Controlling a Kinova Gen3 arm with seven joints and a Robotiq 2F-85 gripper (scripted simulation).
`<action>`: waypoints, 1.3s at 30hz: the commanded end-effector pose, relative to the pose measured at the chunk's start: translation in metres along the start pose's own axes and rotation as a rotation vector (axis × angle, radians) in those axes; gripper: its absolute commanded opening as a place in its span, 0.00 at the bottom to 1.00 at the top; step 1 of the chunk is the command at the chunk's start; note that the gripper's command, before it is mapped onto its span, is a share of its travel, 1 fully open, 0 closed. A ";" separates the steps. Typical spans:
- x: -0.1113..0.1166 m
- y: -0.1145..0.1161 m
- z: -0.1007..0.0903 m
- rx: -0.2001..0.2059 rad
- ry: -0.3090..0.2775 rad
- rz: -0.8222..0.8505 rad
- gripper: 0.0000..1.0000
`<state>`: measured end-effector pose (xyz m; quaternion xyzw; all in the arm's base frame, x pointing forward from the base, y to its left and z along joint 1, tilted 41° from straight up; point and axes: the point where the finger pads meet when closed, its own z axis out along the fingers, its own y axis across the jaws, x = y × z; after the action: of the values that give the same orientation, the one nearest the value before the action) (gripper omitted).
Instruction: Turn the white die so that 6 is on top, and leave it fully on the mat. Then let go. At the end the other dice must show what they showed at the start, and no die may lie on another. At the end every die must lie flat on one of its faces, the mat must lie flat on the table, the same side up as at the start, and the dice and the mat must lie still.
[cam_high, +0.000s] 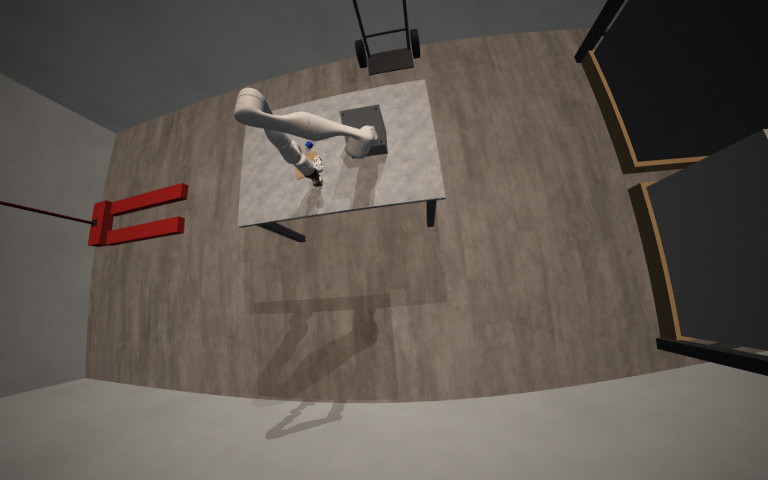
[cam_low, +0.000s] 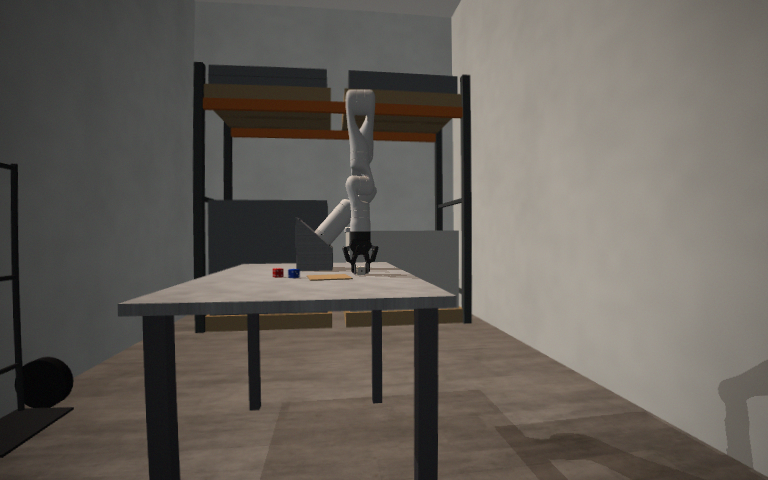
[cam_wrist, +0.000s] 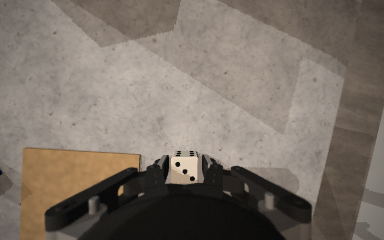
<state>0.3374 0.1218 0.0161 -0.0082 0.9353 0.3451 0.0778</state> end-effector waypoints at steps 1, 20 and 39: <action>0.000 0.000 0.000 0.001 -0.001 0.000 0.46; 0.000 0.000 0.000 0.001 -0.001 0.000 0.26; 0.000 0.000 0.000 0.001 -0.001 0.000 0.26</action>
<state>0.3373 0.1216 0.0163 -0.0082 0.9353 0.3450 0.0780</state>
